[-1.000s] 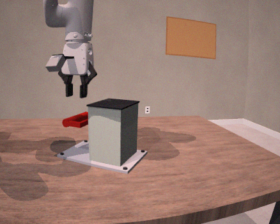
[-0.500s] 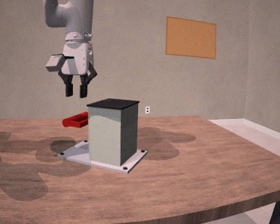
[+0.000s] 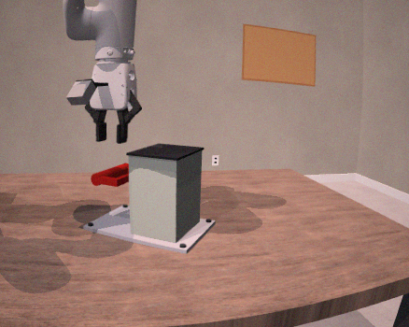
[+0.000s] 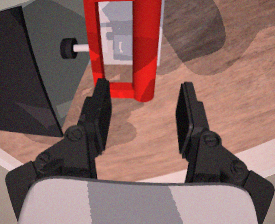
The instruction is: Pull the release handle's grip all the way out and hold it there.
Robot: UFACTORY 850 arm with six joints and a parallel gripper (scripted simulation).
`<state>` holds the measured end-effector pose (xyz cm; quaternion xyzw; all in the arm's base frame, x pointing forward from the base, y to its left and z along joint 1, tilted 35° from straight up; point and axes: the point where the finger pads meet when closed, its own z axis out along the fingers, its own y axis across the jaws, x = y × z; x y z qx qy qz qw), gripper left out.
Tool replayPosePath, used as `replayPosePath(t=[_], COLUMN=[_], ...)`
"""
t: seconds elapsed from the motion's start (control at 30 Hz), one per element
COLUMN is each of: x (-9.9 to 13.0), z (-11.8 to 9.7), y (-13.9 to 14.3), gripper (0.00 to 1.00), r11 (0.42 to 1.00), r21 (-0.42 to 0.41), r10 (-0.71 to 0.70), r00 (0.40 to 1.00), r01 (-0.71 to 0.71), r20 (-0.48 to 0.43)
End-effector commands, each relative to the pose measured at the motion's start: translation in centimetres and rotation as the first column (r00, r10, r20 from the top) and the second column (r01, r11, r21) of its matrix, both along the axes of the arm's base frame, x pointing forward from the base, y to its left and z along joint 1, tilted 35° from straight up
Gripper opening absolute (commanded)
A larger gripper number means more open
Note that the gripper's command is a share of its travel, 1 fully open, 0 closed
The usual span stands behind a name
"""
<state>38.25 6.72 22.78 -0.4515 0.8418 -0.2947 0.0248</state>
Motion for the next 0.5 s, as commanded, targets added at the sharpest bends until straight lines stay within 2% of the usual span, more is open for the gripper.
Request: replayPosePath(t=[0.0, 0.47], x=[0.1, 0.5], z=[-0.1, -1.1], y=[0.0, -0.6], gripper=[0.54, 0.54], r11=[1.000, 1.000], r21=[0.000, -0.002], r10=[0.000, -0.001], r00=[1.000, 1.000], r01=[0.000, 0.001], r20=[0.002, 0.003])
